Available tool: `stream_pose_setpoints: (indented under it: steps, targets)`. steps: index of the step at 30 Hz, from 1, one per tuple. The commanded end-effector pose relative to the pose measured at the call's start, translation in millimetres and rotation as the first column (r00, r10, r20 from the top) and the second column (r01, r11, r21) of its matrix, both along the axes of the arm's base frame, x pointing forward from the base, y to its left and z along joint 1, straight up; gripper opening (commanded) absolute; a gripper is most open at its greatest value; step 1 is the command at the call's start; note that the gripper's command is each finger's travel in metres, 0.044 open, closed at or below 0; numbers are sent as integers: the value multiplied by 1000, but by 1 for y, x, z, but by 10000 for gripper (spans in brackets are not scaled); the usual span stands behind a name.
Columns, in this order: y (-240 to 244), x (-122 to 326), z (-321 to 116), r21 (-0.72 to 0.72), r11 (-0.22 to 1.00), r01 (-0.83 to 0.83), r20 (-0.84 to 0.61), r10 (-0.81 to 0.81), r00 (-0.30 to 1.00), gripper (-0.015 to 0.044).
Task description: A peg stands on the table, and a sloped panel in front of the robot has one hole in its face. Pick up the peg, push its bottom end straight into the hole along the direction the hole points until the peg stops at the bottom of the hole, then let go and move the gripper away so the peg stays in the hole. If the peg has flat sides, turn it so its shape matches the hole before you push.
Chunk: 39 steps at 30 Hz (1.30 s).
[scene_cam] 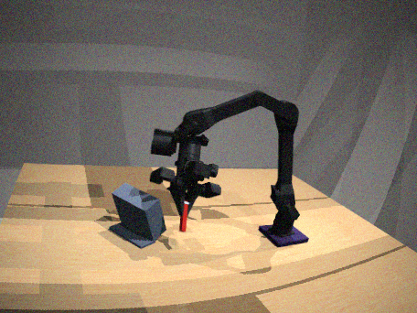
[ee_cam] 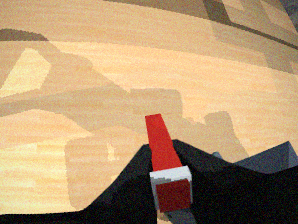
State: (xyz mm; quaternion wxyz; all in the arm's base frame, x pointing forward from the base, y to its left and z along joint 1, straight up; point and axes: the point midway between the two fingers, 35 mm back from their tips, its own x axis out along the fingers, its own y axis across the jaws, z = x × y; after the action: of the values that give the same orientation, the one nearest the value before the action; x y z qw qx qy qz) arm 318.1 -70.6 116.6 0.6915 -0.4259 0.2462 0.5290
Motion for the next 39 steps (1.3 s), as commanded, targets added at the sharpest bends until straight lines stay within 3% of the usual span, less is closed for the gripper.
stream_pose_setpoints:
  steps: [1,39]
  targets:
    - [-4,-1,-1,27,999,36,-4,-36,999,0]
    - [-48,-13,0,209,925,317,-27,-319,947,0]
